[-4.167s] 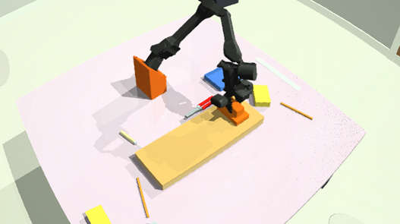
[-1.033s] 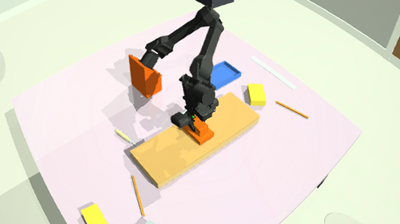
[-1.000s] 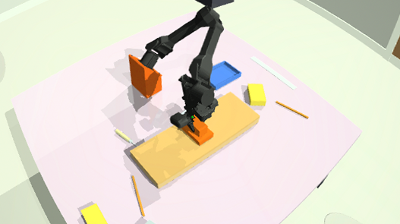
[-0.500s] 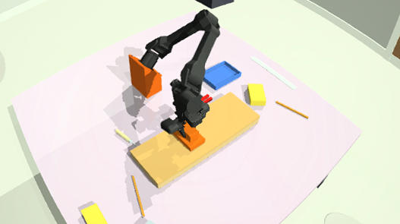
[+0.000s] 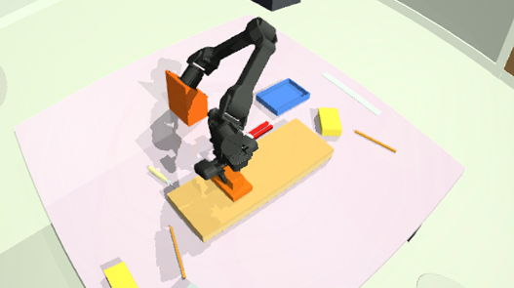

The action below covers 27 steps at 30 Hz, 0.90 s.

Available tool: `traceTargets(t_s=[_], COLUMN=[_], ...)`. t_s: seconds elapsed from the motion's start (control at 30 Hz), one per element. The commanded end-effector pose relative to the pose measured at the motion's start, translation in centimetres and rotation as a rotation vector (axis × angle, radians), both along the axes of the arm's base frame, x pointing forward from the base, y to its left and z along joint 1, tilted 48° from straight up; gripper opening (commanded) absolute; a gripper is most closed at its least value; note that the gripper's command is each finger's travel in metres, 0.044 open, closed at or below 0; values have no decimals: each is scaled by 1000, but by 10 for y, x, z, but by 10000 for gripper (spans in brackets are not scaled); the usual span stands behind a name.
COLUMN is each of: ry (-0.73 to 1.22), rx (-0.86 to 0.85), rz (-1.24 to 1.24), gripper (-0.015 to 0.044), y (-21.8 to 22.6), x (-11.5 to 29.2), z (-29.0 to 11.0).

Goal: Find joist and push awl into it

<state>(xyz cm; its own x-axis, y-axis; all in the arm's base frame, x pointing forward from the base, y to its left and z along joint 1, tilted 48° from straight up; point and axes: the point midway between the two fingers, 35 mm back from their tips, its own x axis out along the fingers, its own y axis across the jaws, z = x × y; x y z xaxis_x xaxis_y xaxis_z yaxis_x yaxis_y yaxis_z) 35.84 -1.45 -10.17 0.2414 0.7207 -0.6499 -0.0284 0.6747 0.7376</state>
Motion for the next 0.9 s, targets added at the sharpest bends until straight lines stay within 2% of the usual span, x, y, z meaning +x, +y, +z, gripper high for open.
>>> traceTargets(t_s=[0.0, 0.87], ry=[2, 0], rx=[-4, -10], rz=[-2, -2], gripper=[0, 0], y=[-9, -61], x=[0, 2], z=[-10, -63])
